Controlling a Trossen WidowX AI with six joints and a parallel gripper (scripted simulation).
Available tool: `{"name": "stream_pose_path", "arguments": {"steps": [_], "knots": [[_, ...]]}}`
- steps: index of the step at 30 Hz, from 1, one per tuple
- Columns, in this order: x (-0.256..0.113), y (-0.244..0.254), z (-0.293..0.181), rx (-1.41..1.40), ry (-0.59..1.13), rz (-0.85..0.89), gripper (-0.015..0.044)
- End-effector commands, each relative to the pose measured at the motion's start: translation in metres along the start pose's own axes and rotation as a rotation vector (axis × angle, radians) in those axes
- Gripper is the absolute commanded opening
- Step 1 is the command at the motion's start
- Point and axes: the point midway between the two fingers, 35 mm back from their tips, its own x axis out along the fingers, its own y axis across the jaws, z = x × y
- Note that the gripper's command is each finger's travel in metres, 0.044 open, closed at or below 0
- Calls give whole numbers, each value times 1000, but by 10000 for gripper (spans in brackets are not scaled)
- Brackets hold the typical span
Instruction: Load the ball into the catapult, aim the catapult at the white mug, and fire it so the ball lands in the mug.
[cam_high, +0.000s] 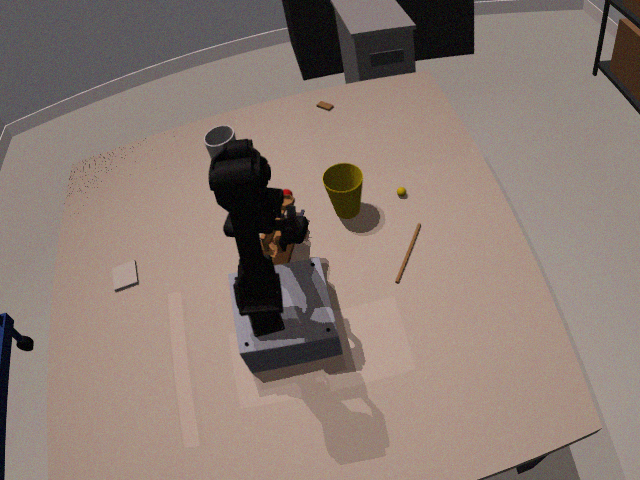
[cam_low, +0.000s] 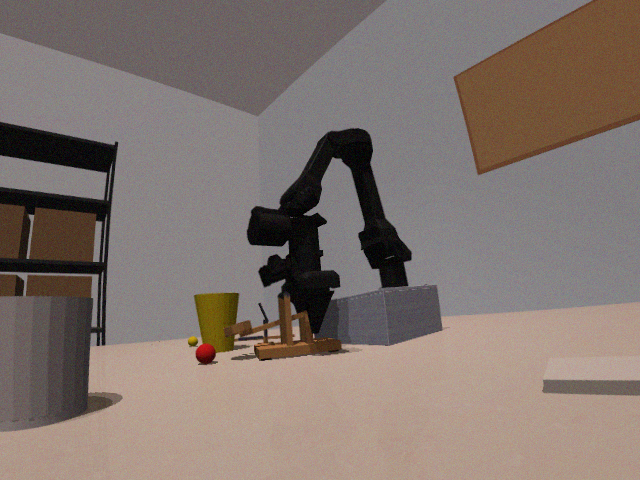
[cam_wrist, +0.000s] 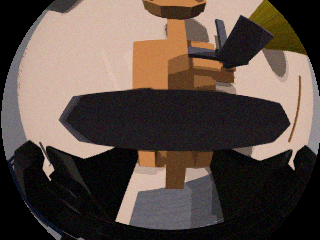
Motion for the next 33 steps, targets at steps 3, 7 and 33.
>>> {"name": "stream_pose_path", "arguments": {"steps": [3,7,33], "knots": [[0,0,0,0,0,0,151],[0,0,0,0,0,0,125],[-51,51,18,489,1,4,0]]}}
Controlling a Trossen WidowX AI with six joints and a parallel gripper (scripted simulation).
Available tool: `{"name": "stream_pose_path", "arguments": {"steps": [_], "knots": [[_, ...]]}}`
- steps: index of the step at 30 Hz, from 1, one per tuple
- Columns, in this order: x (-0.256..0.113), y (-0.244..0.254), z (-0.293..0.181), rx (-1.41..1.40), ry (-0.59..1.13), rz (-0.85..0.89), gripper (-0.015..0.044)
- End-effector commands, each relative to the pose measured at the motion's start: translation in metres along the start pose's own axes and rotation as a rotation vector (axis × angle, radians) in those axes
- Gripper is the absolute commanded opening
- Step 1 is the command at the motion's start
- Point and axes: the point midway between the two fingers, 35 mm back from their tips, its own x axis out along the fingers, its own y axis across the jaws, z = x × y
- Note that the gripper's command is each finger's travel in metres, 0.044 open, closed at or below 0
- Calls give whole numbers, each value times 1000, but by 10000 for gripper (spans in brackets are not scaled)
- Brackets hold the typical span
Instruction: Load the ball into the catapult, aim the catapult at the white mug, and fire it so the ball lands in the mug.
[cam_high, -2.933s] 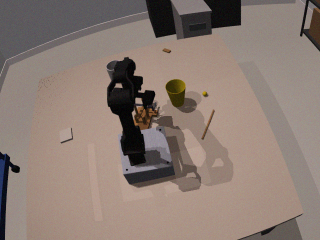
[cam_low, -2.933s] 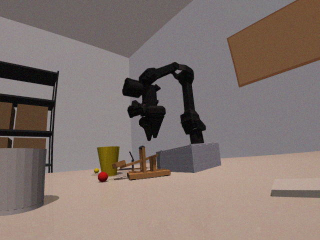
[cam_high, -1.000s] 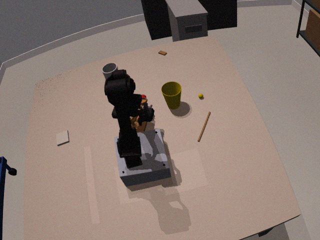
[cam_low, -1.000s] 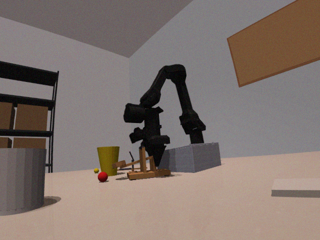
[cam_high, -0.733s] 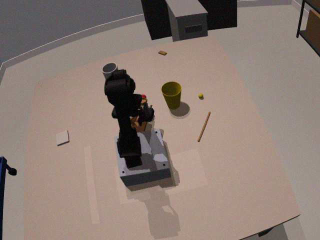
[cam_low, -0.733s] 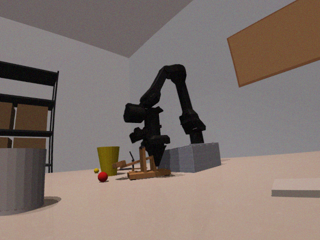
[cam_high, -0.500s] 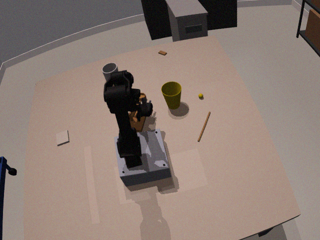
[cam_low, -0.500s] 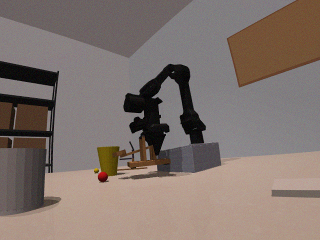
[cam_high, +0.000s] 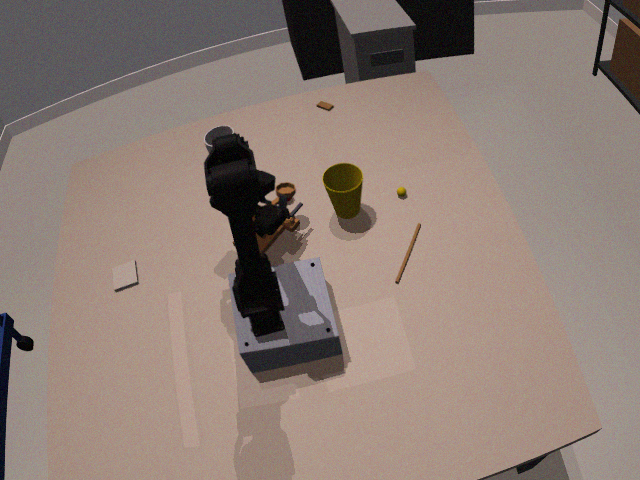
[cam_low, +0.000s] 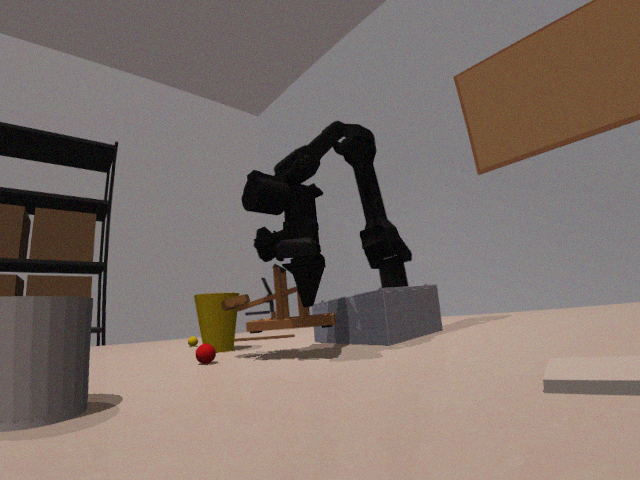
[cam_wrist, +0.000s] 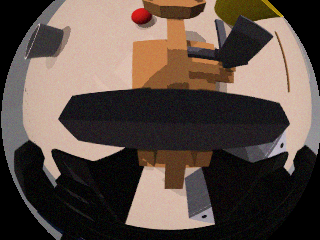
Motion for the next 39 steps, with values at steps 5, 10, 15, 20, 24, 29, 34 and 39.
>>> {"name": "stream_pose_path", "arguments": {"steps": [5,10,15,20,24,29,34,39], "knots": [[-3,37,-3,272,-9,12,0],[-2,65,-9,441,-7,15,0],[-1,76,-10,491,-6,16,0],[-1,78,-9,492,-6,16,0],[4,79,-9,492,-6,16,0],[13,79,-9,492,-7,16,0],[21,80,-8,492,-7,16,0],[29,80,-8,492,-7,16,0]]}}
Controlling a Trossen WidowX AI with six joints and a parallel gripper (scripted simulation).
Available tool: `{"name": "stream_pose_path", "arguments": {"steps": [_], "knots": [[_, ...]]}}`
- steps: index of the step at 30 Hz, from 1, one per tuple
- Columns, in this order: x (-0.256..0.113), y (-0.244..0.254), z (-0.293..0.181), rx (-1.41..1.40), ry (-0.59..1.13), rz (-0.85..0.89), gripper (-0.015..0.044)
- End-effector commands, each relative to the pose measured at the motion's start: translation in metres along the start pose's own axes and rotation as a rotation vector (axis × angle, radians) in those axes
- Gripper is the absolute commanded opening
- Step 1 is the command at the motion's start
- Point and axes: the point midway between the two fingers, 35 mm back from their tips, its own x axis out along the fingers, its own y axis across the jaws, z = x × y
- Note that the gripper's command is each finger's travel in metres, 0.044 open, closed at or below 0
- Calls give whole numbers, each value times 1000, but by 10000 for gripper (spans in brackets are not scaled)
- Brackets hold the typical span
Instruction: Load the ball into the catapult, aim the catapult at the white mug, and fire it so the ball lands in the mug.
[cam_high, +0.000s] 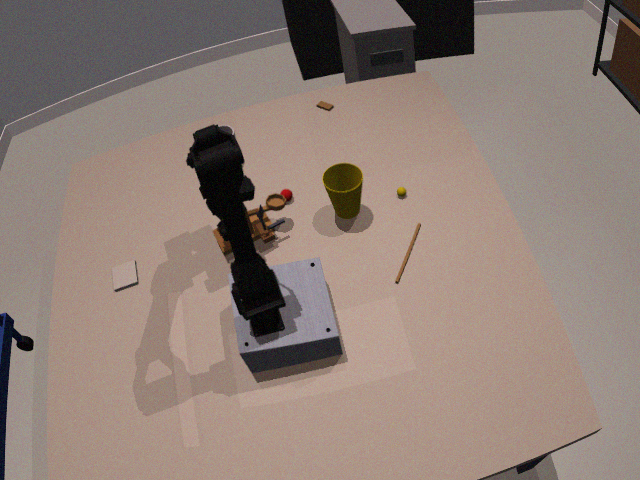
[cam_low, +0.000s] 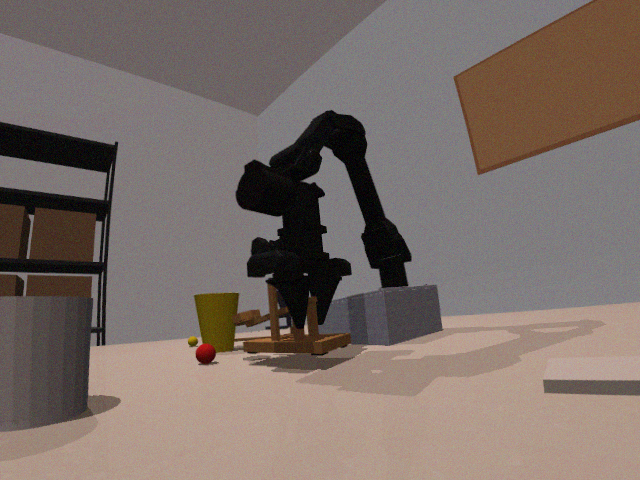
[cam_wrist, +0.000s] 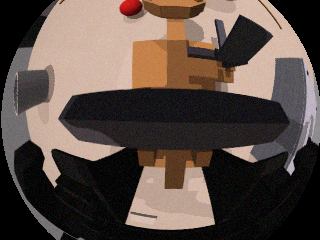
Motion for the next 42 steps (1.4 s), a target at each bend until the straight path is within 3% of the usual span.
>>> {"name": "stream_pose_path", "arguments": {"steps": [1,16,30,33,38,42], "knots": [[4,2,1,1,-4,10,0],[16,0,0,4,0,1,0],[16,0,0,4,0,1,368],[-7,3,0,4,0,1,440],[-81,0,0,3,1,0,440],[-71,4,0,1,0,15,440]]}}
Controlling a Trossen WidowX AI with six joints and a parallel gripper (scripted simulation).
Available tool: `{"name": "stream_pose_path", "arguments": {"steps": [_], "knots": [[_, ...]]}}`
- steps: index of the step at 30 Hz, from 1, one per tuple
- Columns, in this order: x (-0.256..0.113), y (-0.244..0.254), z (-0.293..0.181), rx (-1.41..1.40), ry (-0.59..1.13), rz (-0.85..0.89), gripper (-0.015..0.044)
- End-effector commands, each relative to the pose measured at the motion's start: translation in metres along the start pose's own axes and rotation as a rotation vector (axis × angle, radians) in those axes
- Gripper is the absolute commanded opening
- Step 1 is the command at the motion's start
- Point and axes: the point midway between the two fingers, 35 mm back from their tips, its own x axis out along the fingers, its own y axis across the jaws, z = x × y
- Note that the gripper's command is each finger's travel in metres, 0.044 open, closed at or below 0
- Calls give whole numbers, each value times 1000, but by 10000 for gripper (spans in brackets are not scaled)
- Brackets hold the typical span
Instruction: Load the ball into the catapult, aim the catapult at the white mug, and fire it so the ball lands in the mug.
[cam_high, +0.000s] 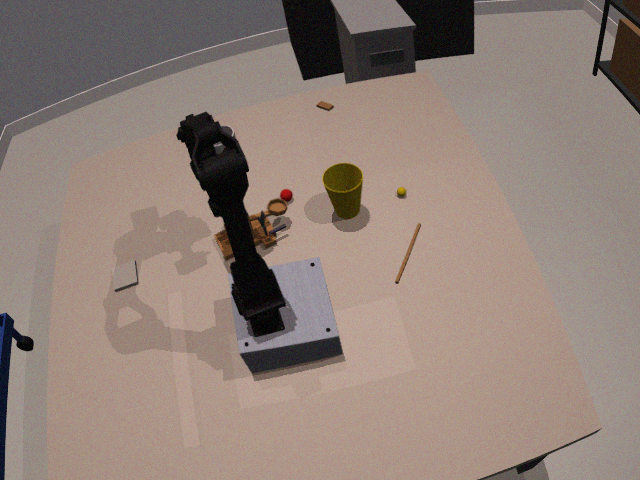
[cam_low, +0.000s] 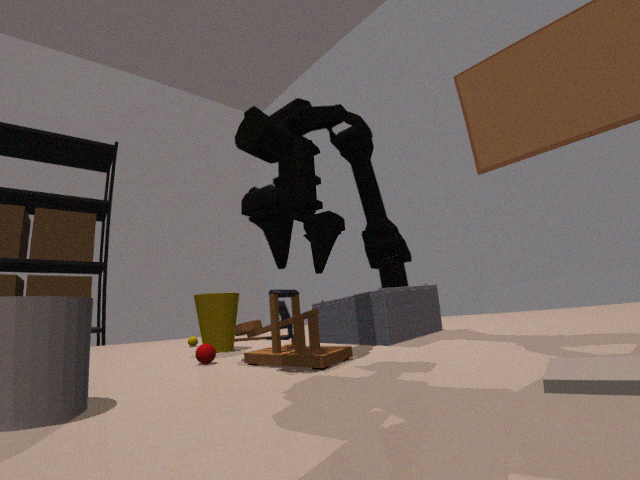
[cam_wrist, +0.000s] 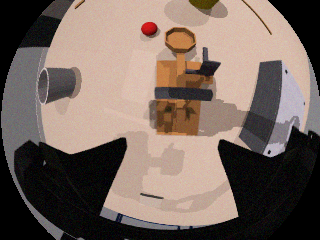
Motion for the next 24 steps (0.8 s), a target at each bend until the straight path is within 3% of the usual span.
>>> {"name": "stream_pose_path", "arguments": {"steps": [1,6,24], "knots": [[5,-1,0,0,0,-10,440],[5,-1,0,-52,1,-11,440],[3,-2,0,-674,4,-11,440]]}}
